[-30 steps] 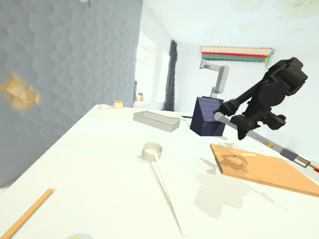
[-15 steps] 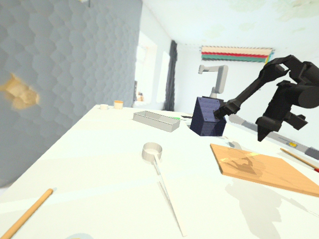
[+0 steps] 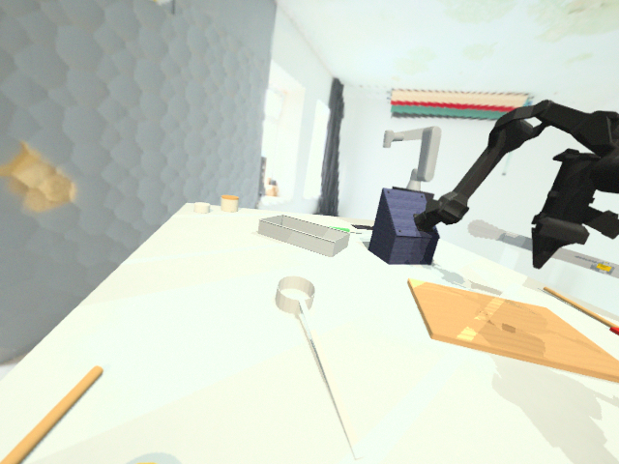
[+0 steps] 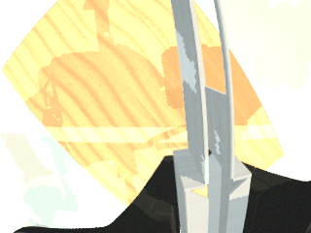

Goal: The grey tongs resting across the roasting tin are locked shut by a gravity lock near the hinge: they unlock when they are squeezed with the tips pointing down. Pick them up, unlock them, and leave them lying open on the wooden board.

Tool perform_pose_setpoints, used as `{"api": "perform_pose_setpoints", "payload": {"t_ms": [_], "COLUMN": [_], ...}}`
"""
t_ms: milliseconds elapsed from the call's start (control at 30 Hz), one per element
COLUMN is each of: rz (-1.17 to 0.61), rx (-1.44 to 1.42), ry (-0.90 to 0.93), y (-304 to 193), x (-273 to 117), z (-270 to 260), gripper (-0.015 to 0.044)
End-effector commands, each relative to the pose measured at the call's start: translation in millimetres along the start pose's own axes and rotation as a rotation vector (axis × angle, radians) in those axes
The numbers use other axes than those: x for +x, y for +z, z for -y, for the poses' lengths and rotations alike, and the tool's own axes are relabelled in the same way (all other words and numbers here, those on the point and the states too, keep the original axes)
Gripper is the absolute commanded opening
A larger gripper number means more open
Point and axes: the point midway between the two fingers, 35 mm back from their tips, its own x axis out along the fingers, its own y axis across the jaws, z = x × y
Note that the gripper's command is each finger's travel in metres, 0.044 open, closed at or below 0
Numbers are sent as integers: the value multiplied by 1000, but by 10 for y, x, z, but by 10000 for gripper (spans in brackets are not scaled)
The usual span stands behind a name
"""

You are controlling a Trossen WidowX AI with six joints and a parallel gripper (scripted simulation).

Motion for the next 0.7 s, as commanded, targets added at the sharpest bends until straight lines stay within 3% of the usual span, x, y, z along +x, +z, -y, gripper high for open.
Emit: {"api": "perform_pose_setpoints", "payload": {"t_ms": [0,300,667], "rz": [26,50,299], "rx": [-12,3,118], "ry": [-15,-21,-72], "y": [54,73,211], "x": [-80,-56,114], "z": [-89,-66,160], "gripper": [-150,-150,-150]}}
